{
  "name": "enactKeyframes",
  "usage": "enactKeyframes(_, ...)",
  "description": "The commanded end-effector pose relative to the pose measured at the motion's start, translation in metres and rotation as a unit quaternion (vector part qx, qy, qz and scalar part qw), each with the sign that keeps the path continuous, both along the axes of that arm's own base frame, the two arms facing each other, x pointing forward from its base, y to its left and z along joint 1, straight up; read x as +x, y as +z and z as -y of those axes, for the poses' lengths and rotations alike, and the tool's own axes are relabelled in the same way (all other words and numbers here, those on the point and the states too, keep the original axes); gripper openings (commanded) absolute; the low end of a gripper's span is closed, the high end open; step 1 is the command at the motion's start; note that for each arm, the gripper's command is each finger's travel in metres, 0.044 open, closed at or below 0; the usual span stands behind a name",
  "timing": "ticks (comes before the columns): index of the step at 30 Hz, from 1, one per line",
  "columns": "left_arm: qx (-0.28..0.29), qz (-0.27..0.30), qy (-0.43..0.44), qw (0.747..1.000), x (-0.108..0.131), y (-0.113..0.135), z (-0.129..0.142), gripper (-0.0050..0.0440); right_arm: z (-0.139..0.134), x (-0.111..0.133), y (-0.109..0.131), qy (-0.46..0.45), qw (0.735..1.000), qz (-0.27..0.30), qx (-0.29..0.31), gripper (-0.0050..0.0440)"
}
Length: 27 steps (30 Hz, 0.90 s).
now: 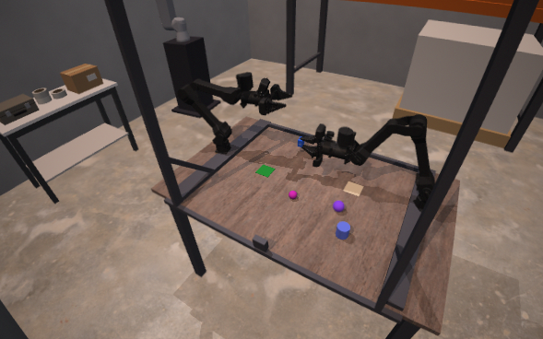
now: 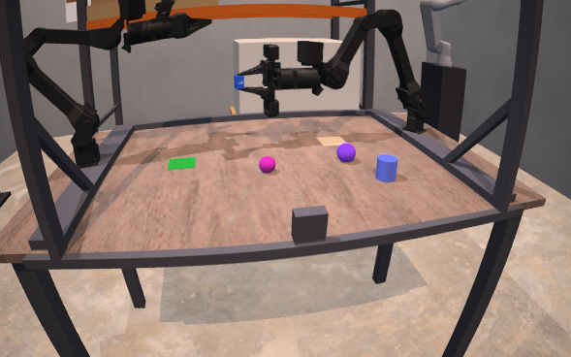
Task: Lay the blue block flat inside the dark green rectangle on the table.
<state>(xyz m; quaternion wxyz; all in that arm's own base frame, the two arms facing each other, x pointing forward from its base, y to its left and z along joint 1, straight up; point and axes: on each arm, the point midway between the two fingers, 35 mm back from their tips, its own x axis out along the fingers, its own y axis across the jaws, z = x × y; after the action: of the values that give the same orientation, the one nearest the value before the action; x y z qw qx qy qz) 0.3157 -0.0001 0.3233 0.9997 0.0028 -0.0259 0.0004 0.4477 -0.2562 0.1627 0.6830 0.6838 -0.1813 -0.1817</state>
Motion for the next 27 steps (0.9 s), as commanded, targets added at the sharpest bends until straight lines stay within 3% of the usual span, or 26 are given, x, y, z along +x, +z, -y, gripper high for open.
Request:
enactKeyframes(1, -0.003, 0.009, 0.000, 1.000, -0.002, 0.008, 0.000, 0.0440, 0.002, 0.003, 0.009, 0.002, 1.000, 0.012, -0.008, -0.0050)
enactKeyframes(4, -0.003, 0.009, 0.000, 1.000, -0.002, 0.008, 0.000, 0.0440, 0.003, 0.004, 0.007, 0.002, 1.000, 0.013, -0.008, -0.0050)
enactKeyframes(8, -0.005, -0.013, -0.006, 1.000, 0.002, -0.011, 0.004, 0.0344, 0.003, 0.004, 0.005, 0.002, 1.000, 0.011, -0.007, -0.0050)
enactKeyframes(10, -0.001, -0.037, -0.015, 0.999, 0.005, -0.033, 0.010, 0.0300, 0.002, 0.004, 0.005, 0.002, 1.000, 0.011, -0.007, -0.0050)
enactKeyframes(14, 0.002, -0.097, -0.036, 0.995, 0.012, -0.086, 0.024, 0.0300, 0.002, 0.004, 0.005, 0.002, 1.000, 0.010, -0.007, -0.0050)
enactKeyframes(16, 0.002, -0.097, -0.036, 0.995, 0.012, -0.086, 0.024, 0.0300, 0.002, 0.004, 0.005, 0.002, 1.000, 0.010, -0.007, -0.0050)
enactKeyframes(22, 0.002, -0.145, -0.053, 0.988, 0.017, -0.129, 0.035, 0.0300, 0.001, 0.002, 0.009, 0.001, 1.000, 0.014, -0.008, -0.0050)
enactKeyframes(27, 0.003, -0.154, -0.056, 0.987, 0.018, -0.137, 0.037, 0.0300, 0.001, 0.002, 0.009, 0.001, 1.000, 0.014, -0.008, -0.0050)
